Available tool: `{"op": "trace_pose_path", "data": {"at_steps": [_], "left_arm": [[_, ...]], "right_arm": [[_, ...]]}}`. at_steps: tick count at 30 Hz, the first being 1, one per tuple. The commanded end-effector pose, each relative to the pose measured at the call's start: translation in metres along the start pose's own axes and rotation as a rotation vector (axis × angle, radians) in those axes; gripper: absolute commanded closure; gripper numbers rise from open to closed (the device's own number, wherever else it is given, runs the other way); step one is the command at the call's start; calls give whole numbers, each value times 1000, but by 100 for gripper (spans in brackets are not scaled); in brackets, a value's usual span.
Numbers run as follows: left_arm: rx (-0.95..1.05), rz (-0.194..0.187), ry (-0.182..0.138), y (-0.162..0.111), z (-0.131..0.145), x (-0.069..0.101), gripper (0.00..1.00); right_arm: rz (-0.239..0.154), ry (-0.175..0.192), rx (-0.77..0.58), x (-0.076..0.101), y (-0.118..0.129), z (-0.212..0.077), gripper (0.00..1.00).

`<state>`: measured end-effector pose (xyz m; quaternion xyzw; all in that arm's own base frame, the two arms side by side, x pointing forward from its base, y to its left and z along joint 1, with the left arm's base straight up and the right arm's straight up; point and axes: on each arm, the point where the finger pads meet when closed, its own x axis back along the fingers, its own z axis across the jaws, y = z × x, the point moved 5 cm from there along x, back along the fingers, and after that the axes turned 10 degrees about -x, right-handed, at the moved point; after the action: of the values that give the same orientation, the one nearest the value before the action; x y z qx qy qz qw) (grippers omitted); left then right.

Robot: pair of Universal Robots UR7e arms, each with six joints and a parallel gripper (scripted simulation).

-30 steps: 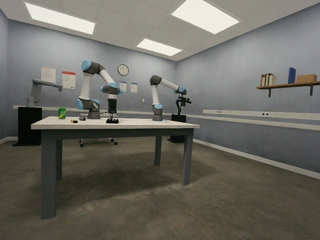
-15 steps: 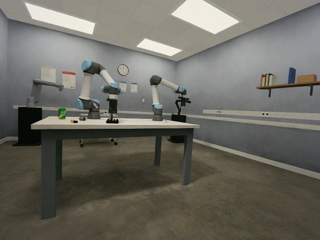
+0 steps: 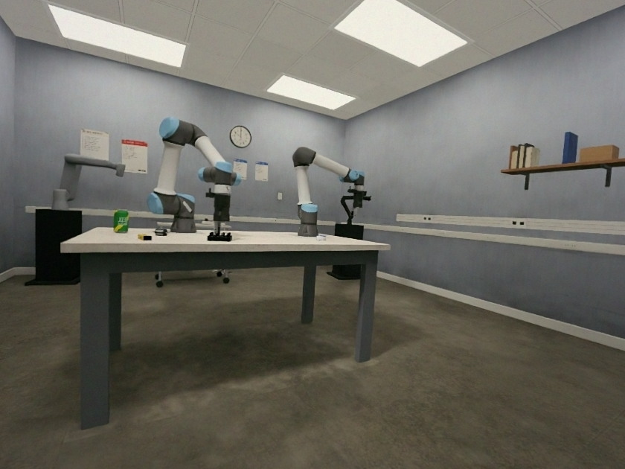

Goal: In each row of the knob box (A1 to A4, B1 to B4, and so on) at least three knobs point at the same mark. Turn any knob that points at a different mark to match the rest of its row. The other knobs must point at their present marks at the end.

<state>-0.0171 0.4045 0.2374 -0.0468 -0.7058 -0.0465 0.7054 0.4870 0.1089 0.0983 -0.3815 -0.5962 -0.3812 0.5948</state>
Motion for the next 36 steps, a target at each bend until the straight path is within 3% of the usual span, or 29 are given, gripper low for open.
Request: {"op": "trace_pose_path", "data": {"at_steps": [1, 19, 36], "left_arm": [[4, 0, 1, -1, 1, 0, 0], [4, 0, 1, -1, 1, 0, 0], [4, 0, 1, -1, 1, 0, 0]], "right_arm": [[0, 3, 156, -1, -1, 1, 70], [-1, 2, 460, -1, -1, 1, 70], [0, 2, 635, -1, -1, 1, 70]]}}
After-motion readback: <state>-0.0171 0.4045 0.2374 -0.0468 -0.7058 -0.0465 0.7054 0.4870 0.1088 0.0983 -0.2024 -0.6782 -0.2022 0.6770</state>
